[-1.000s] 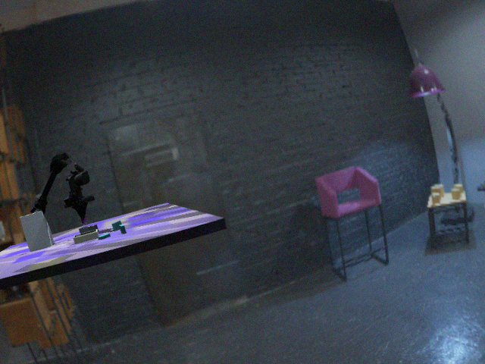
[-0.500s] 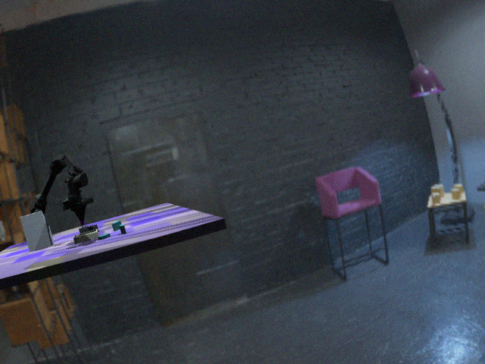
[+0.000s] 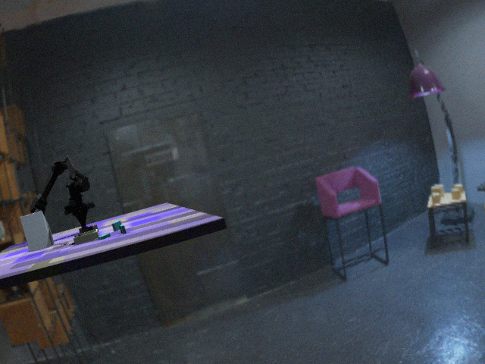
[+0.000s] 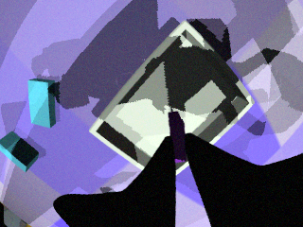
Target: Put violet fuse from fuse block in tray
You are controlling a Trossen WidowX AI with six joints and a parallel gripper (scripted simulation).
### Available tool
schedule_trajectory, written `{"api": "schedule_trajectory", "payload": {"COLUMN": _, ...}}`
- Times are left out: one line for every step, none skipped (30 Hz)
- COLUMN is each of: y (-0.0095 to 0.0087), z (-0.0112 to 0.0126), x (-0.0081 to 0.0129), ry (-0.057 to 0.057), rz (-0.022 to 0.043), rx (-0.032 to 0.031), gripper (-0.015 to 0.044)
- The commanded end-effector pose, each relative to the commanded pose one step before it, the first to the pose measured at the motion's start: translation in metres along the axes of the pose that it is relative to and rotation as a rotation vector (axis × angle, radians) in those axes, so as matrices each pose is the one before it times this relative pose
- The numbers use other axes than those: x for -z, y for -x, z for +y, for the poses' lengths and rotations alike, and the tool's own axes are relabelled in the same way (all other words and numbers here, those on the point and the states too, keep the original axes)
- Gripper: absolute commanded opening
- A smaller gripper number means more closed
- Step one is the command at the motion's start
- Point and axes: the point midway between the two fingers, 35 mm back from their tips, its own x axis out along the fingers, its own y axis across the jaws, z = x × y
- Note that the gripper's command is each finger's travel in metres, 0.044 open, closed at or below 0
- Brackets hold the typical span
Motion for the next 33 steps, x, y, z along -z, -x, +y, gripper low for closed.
{"api": "schedule_trajectory", "payload": {"y": -0.01107, "z": -0.00273, "x": -0.00085, "ry": -0.0087, "rz": 0.00623, "rx": 0.00860, "gripper": 0.0000}}
{"api": "schedule_trajectory", "payload": {"y": -0.00127, "z": -0.00009, "x": 0.00001, "ry": 0.0000, "rz": 0.00010, "rx": 0.00008, "gripper": 0.0000}}
{"api": "schedule_trajectory", "payload": {"y": -0.00076, "z": -0.00006, "x": 0.00000, "ry": 0.0000, "rz": 0.00006, "rx": 0.00005, "gripper": 0.0000}}
{"api": "schedule_trajectory", "payload": {"y": -0.00025, "z": -0.00002, "x": 0.00000, "ry": 0.0000, "rz": 0.00002, "rx": 0.00002, "gripper": 0.0000}}
{"api": "schedule_trajectory", "payload": {"y": 0.00000, "z": 0.00000, "x": 0.00000, "ry": 0.0000, "rz": 0.00000, "rx": 0.00000, "gripper": 0.0000}}
{"api": "schedule_trajectory", "payload": {"y": 0.00000, "z": 0.00000, "x": 0.00000, "ry": 0.0000, "rz": 0.00000, "rx": 0.00000, "gripper": 0.0000}}
{"api": "schedule_trajectory", "payload": {"y": 0.00000, "z": 0.00000, "x": 0.00000, "ry": 0.0000, "rz": 0.00000, "rx": 0.00000, "gripper": 0.0000}}
{"api": "schedule_trajectory", "payload": {"y": 0.00000, "z": 0.00000, "x": 0.00000, "ry": 0.0000, "rz": 0.00000, "rx": 0.00000, "gripper": 0.0000}}
{"api": "schedule_trajectory", "payload": {"y": 0.00000, "z": 0.00000, "x": 0.00000, "ry": 0.0000, "rz": 0.00000, "rx": 0.00000, "gripper": 0.0000}}
{"api": "schedule_trajectory", "payload": {"y": 0.00316, "z": 0.00130, "x": 0.00041, "ry": 0.0065, "rz": -0.00557, "rx": -0.00376, "gripper": 0.0026}}
{"api": "schedule_trajectory", "payload": {"y": 0.00000, "z": 0.00000, "x": 0.00000, "ry": 0.0000, "rz": 0.00000, "rx": 0.00000, "gripper": 0.0053}}
{"api": "schedule_trajectory", "payload": {"y": 0.00000, "z": 0.00000, "x": 0.00000, "ry": 0.0000, "rz": 0.00000, "rx": 0.00000, "gripper": 0.0079}}
{"api": "schedule_trajectory", "payload": {"y": 0.00000, "z": 0.00000, "x": 0.00000, "ry": 0.0000, "rz": 0.00000, "rx": 0.00000, "gripper": 0.0105}}
{"api": "schedule_trajectory", "payload": {"y": 0.00000, "z": 0.00000, "x": 0.00000, "ry": 0.0000, "rz": 0.00000, "rx": 0.00000, "gripper": 0.0131}}
{"api": "schedule_trajectory", "payload": {"y": 0.00000, "z": 0.00000, "x": 0.00000, "ry": 0.0000, "rz": 0.00000, "rx": 0.00000, "gripper": 0.0157}}
{"api": "schedule_trajectory", "payload": {"y": 0.00000, "z": 0.00000, "x": 0.00000, "ry": 0.0000, "rz": 0.00000, "rx": 0.00000, "gripper": 0.0184}}
{"api": "schedule_trajectory", "payload": {"y": 0.00000, "z": 0.00000, "x": 0.00000, "ry": 0.0000, "rz": 0.00000, "rx": 0.00000, "gripper": 0.0210}}
{"api": "schedule_trajectory", "payload": {"y": 0.00000, "z": 0.00000, "x": 0.00000, "ry": 0.0000, "rz": 0.00000, "rx": 0.00000, "gripper": 0.0236}}
{"api": "schedule_trajectory", "payload": {"y": 0.00000, "z": 0.00000, "x": 0.00000, "ry": 0.0000, "rz": 0.00000, "rx": 0.00000, "gripper": 0.0263}}
{"api": "schedule_trajectory", "payload": {"y": 0.00000, "z": 0.00000, "x": 0.00000, "ry": 0.0000, "rz": 0.00000, "rx": 0.00000, "gripper": 0.0289}}
{"api": "schedule_trajectory", "payload": {"y": 0.00000, "z": 0.00000, "x": 0.00000, "ry": 0.0000, "rz": 0.00000, "rx": 0.00000, "gripper": 0.0315}}
{"api": "schedule_trajectory", "payload": {"y": 0.00294, "z": 0.00010, "x": -0.00007, "ry": -0.0006, "rz": 0.00018, "rx": 0.00013, "gripper": 0.0330}}
{"api": "schedule_trajectory", "payload": {"y": 0.00886, "z": 0.00013, "x": -0.00022, "ry": -0.0017, "rz": 0.00065, "rx": 0.00048, "gripper": 0.0330}}
{"api": "schedule_trajectory", "payload": {"y": 0.01343, "z": -0.00031, "x": -0.00037, "ry": -0.0025, "rz": 0.00128, "rx": 0.00098, "gripper": 0.0330}}
{"api": "schedule_trajectory", "payload": {"y": 0.00903, "z": -0.00054, "x": -0.00026, "ry": -0.0016, "rz": 0.00107, "rx": 0.00083, "gripper": 0.0330}}
{"api": "schedule_trajectory", "payload": {"y": 0.00302, "z": -0.00024, "x": -0.00009, "ry": -0.0005, "rz": 0.00039, "rx": 0.00031, "gripper": 0.0330}}
{"api": "schedule_trajectory", "payload": {"y": 0.00000, "z": 0.00000, "x": 0.00000, "ry": 0.0000, "rz": 0.00000, "rx": 0.00000, "gripper": 0.0330}}
{"api": "schedule_trajectory", "payload": {"y": 0.00000, "z": 0.00000, "x": 0.00000, "ry": 0.0000, "rz": 0.00000, "rx": 0.00000, "gripper": 0.0330}}
{"api": "schedule_trajectory", "payload": {"y": 0.00000, "z": 0.00000, "x": 0.00000, "ry": 0.0000, "rz": 0.00000, "rx": 0.00000, "gripper": 0.0330}}
{"api": "schedule_trajectory", "payload": {"y": 0.00000, "z": 0.00000, "x": 0.00000, "ry": 0.0000, "rz": 0.00000, "rx": 0.00000, "gripper": 0.0330}}
{"api": "schedule_trajectory", "payload": {"y": 0.00000, "z": 0.00000, "x": 0.00000, "ry": 0.0000, "rz": 0.00000, "rx": 0.00000, "gripper": 0.0330}}
{"api": "schedule_trajectory", "payload": {"y": 0.00000, "z": 0.00000, "x": 0.00000, "ry": 0.0000, "rz": 0.00000, "rx": 0.00000, "gripper": 0.0330}}
{"api": "schedule_trajectory", "payload": {"y": 0.00000, "z": 0.00000, "x": 0.00000, "ry": 0.0000, "rz": 0.00000, "rx": 0.00000, "gripper": 0.0330}}
